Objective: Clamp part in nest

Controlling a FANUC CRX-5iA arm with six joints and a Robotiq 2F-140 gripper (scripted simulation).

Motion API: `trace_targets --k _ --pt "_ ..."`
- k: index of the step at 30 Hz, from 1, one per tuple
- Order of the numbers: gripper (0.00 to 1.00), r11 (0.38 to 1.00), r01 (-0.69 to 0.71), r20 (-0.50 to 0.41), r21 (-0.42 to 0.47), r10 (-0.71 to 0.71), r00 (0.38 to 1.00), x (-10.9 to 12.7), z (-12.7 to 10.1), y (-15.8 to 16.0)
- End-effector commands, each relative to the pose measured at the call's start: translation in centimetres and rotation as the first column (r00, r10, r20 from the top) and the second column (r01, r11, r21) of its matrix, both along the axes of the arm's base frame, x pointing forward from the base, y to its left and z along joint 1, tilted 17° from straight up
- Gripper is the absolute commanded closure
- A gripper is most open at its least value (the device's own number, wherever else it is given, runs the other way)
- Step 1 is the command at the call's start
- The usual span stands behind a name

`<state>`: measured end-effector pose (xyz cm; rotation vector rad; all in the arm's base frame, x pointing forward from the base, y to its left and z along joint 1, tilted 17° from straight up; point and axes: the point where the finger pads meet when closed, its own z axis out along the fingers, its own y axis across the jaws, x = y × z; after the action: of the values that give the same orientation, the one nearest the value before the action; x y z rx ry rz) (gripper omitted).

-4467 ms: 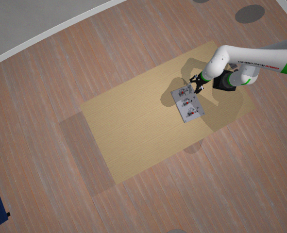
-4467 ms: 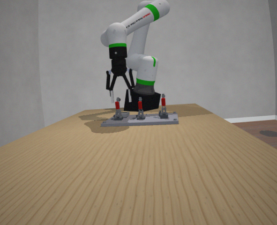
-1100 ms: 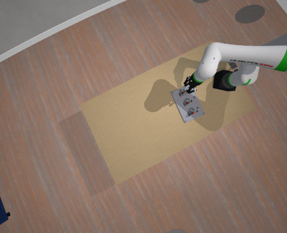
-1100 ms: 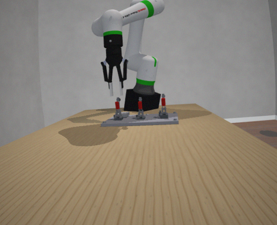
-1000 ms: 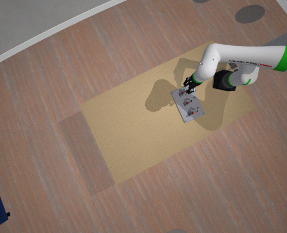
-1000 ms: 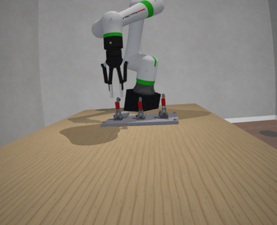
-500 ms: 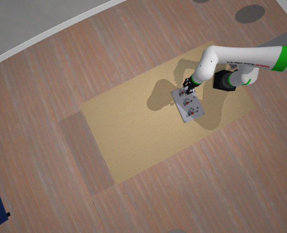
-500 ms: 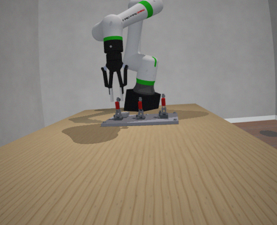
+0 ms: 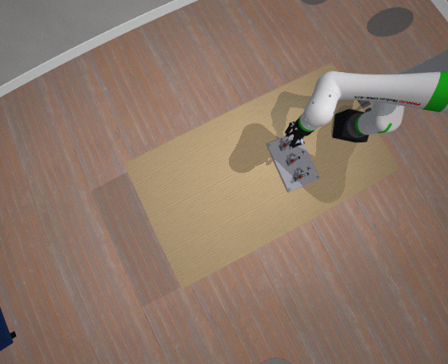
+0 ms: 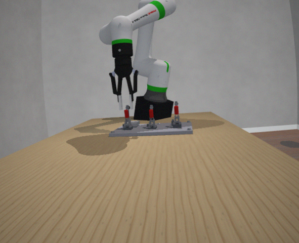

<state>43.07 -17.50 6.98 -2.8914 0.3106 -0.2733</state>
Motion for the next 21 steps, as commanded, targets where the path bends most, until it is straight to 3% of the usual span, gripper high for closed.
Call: trace_targets --k 1,21 --pt "0.72 1.000 0.000 0.000 0.000 0.000 1.000 0.0 0.0 0.0" --pt "0.72 1.000 0.000 0.000 0.000 0.000 1.000 0.7 -3.3 0.7"
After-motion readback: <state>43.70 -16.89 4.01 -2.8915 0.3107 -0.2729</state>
